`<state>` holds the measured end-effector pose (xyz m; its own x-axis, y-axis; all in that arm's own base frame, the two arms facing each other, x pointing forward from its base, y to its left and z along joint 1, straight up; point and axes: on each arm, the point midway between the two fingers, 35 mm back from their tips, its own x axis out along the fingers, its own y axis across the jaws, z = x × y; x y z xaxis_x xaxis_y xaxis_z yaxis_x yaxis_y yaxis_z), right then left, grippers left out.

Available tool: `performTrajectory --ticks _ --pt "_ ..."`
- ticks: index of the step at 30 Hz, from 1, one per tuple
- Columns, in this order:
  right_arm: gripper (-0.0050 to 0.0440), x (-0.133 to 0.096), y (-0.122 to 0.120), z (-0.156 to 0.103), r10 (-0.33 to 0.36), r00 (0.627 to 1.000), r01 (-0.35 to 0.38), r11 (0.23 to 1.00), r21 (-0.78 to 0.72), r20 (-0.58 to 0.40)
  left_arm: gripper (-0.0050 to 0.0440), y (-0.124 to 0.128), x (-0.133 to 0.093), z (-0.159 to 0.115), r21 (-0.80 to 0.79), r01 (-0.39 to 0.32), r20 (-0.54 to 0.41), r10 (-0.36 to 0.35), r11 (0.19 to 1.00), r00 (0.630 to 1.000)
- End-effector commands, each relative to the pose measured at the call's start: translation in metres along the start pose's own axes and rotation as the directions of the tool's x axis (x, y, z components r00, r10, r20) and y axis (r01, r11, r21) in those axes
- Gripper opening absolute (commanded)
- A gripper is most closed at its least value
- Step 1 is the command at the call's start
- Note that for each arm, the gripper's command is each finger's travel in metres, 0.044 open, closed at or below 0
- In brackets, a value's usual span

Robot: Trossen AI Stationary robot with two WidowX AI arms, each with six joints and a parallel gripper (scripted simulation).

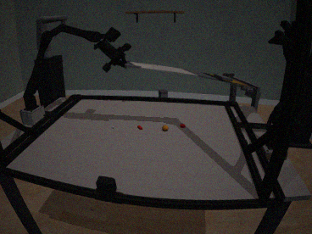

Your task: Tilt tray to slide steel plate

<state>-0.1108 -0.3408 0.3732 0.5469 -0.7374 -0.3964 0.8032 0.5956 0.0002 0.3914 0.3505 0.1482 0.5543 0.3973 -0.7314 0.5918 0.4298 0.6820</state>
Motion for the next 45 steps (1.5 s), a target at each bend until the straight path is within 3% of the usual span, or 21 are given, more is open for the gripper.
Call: performTrajectory --ticks 1,45 --pt "0.044 0.0 0.0003 0.0001 0.002 1.0 -0.002 1.0 -0.001 0.001 0.0 0.0258 -0.0183 -0.0007 0.0 -0.075 -0.004 0.075 0.997 0.997" --pt "0.044 0.0 0.0003 0.0001 0.002 1.0 -0.002 1.0 -0.001 0.001 0.0 0.0354 -0.0245 -0.0007 0.0 -0.113 -0.004 0.113 0.994 0.994"
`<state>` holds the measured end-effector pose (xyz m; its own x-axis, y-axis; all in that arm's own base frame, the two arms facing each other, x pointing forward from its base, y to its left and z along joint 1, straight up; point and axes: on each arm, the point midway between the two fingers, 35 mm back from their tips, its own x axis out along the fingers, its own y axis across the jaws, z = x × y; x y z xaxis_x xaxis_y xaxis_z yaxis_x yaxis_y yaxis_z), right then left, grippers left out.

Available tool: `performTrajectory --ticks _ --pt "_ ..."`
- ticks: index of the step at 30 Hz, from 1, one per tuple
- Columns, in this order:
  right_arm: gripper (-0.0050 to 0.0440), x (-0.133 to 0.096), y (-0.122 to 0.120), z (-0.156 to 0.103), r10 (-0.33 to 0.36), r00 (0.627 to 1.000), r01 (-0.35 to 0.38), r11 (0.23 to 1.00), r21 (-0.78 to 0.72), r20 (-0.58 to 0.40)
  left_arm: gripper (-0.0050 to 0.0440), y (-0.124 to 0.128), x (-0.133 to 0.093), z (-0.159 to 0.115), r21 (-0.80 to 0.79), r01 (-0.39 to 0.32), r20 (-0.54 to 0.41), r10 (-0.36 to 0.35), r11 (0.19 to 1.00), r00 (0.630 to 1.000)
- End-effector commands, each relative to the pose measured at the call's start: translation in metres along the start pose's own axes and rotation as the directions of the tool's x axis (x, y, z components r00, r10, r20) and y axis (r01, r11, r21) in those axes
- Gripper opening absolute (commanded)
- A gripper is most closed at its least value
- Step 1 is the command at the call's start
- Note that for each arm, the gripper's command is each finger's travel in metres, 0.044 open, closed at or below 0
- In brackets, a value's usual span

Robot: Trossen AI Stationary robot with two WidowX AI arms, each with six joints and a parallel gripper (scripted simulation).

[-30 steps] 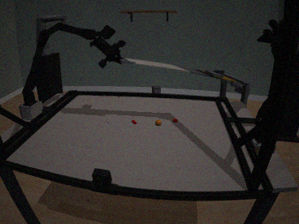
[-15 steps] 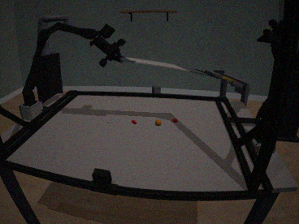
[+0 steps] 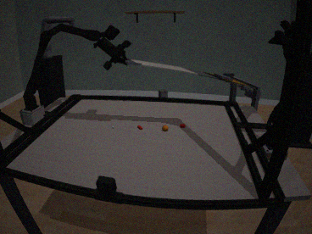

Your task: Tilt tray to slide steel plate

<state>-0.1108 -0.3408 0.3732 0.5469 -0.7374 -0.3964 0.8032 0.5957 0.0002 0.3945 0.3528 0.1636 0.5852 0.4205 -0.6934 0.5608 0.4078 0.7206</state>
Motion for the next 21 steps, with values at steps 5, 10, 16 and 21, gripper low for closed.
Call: performTrajectory --ticks 5,10,16,21 --pt "0.044 0.0 0.0003 0.0001 0.002 1.0 -0.002 1.0 -0.001 0.001 0.0 0.0263 -0.0166 -0.0007 0.001 -0.064 -0.004 0.064 0.998 0.998" --pt "0.044 0.0 0.0003 0.0001 0.002 1.0 -0.002 1.0 -0.001 0.001 0.0 0.027 -0.0169 -0.0007 0.001 -0.07 -0.004 0.07 0.998 0.998" --pt "0.044 0.0 0.0003 0.0001 0.002 1.0 -0.002 1.0 -0.001 0.001 0.0 0.027 -0.0169 -0.0007 0.001 -0.072 -0.004 0.072 0.997 0.997" --pt "0.044 0.0 0.0003 0.0001 0.002 1.0 -0.002 1.0 -0.001 0.001 0.0 0.027 -0.0169 -0.0007 0.001 -0.072 -0.004 0.072 0.997 0.997"
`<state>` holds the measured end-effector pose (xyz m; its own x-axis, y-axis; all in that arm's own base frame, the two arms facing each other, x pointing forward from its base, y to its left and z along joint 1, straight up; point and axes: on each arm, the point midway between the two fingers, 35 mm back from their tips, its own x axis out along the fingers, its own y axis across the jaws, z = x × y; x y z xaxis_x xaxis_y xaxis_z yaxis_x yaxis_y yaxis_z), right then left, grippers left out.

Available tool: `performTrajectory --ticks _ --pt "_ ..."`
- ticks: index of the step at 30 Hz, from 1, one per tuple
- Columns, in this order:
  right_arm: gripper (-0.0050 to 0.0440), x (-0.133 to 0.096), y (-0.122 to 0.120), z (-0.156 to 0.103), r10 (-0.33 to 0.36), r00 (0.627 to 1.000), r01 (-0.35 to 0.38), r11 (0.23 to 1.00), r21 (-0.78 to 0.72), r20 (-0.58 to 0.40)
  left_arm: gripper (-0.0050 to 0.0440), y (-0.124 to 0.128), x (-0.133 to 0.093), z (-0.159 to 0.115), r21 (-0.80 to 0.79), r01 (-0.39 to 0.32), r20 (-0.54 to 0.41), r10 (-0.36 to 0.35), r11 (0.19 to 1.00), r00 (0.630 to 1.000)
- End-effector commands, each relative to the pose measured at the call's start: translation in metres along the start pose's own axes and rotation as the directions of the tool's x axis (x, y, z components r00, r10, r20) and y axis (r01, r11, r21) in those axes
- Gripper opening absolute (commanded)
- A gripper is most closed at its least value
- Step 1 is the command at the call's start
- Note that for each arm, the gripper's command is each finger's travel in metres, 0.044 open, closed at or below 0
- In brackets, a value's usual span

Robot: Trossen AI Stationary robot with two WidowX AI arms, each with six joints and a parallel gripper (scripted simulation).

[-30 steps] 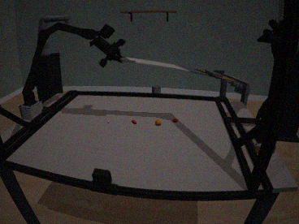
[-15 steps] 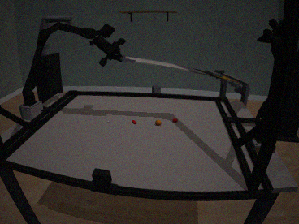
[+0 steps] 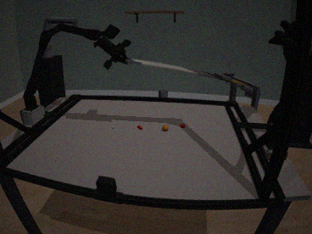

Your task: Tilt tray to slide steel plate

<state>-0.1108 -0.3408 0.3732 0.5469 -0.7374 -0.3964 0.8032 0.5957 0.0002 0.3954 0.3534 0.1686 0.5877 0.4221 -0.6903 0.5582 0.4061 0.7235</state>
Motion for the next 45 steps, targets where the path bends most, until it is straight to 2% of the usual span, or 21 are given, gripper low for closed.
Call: performTrajectory --ticks 1,38,41,45 --pt "0.044 0.0 0.0 0.0 0.002 1.0 -0.002 1.0 -0.001 0.001 0.0 0.023 -0.014 -0.001 0.001 -0.068 -0.004 0.068 0.998 0.998" --pt "0.044 0.0 0.0 0.0 0.002 1.0 -0.002 1.0 -0.001 0.001 0.0 0.037 -0.022 -0.001 0.001 -0.102 -0.004 0.102 0.995 0.995" --pt "0.044 0.0 0.0 0.0 0.002 1.0 -0.002 1.0 -0.001 0.001 0.0 0.021 -0.013 -0.001 0.001 -0.109 -0.004 0.109 0.994 0.994" --pt "0.044 0.0 0.0 0.0 0.002 1.0 -0.002 1.0 -0.001 0.001 0.0 0.014 -0.009 -0.001 0.001 -0.073 -0.004 0.073 0.997 0.997"
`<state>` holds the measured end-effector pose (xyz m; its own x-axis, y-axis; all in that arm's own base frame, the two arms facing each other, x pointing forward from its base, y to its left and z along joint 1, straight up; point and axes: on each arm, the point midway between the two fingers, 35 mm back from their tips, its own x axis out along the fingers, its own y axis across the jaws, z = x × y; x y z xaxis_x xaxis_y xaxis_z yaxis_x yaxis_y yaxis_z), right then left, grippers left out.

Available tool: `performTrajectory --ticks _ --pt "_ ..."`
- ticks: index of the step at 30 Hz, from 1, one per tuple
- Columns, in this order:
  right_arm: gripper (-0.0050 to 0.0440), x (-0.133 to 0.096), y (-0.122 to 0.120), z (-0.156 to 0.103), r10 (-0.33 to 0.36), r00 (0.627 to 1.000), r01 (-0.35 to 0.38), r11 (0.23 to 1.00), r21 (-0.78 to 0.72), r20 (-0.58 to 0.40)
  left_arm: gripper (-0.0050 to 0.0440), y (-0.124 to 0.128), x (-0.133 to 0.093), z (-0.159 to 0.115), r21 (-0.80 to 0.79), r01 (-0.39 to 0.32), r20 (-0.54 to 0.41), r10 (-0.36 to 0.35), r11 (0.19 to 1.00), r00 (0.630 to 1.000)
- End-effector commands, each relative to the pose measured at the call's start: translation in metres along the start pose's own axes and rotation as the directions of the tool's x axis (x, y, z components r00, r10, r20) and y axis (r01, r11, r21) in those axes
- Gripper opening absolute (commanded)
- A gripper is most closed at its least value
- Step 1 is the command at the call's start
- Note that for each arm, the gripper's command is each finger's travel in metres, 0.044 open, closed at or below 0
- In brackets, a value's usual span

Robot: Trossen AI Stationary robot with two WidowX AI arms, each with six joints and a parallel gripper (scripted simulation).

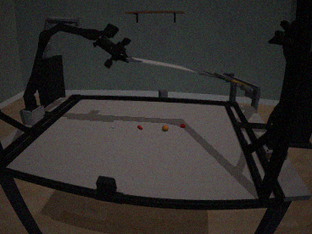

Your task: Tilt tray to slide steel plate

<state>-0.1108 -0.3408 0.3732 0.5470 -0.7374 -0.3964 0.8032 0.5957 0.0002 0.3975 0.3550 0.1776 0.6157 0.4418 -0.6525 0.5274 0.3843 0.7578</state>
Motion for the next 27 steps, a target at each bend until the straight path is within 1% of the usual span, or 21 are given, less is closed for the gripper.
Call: performTrajectory --ticks 1,27 --pt "0.044 0.0 0.0003 0.0001 0.002 1.0 -0.002 1.0 -0.001 0.001 0.0 0.0057 -0.0045 -0.0006 0.001 -0.019 -0.004 0.019 1.0 1.0" --pt "0.044 0.0 0.0003 0.0001 0.002 1.0 -0.002 1.0 -0.001 0.001 0.0 0.0116 -0.0075 -0.0006 0.001 -0.035 -0.004 0.035 0.999 0.999"
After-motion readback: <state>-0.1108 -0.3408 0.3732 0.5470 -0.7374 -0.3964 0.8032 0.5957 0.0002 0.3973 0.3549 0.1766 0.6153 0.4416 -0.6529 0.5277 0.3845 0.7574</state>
